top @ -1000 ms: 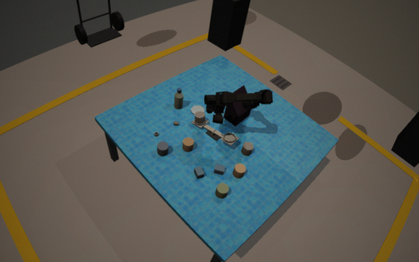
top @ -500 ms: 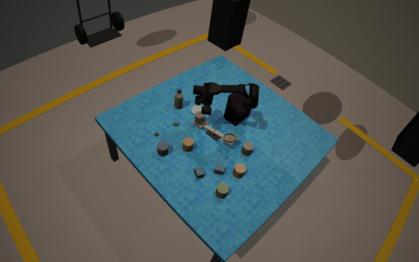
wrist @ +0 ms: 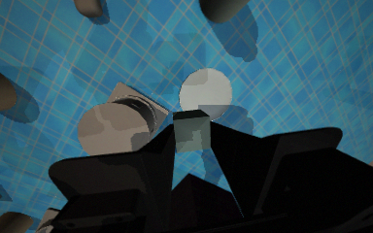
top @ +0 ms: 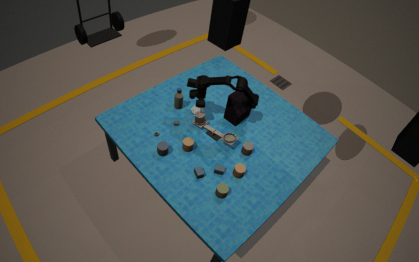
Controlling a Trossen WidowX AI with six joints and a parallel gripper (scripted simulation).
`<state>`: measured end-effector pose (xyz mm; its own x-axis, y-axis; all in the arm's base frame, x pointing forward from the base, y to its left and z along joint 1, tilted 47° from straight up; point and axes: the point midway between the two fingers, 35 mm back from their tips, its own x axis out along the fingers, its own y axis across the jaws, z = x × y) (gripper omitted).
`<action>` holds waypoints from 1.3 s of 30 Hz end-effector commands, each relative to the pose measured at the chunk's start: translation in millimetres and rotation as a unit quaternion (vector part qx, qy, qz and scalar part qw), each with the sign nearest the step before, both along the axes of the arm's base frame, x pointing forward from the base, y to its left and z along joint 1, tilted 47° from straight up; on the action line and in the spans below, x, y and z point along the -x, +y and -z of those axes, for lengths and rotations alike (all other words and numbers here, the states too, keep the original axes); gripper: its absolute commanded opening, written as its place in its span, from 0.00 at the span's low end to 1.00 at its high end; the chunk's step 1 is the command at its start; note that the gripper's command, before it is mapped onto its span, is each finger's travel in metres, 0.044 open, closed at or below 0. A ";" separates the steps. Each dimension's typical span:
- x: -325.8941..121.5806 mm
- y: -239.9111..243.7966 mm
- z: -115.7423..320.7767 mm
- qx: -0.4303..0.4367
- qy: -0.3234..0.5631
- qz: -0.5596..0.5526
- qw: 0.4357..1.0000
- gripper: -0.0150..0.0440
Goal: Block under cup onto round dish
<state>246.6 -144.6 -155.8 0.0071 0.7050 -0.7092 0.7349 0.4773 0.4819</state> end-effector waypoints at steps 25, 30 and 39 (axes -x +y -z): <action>29.2 26.2 76.2 -0.009 -0.006 -0.008 1.000 0.25; 29.1 32.0 81.7 -0.009 -0.006 -0.008 1.000 0.25; 29.1 35.0 85.3 -0.007 -0.006 -0.008 1.000 0.34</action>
<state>217.3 -109.3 -241.3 0.0034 0.7156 -0.6985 0.7218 0.4817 0.4970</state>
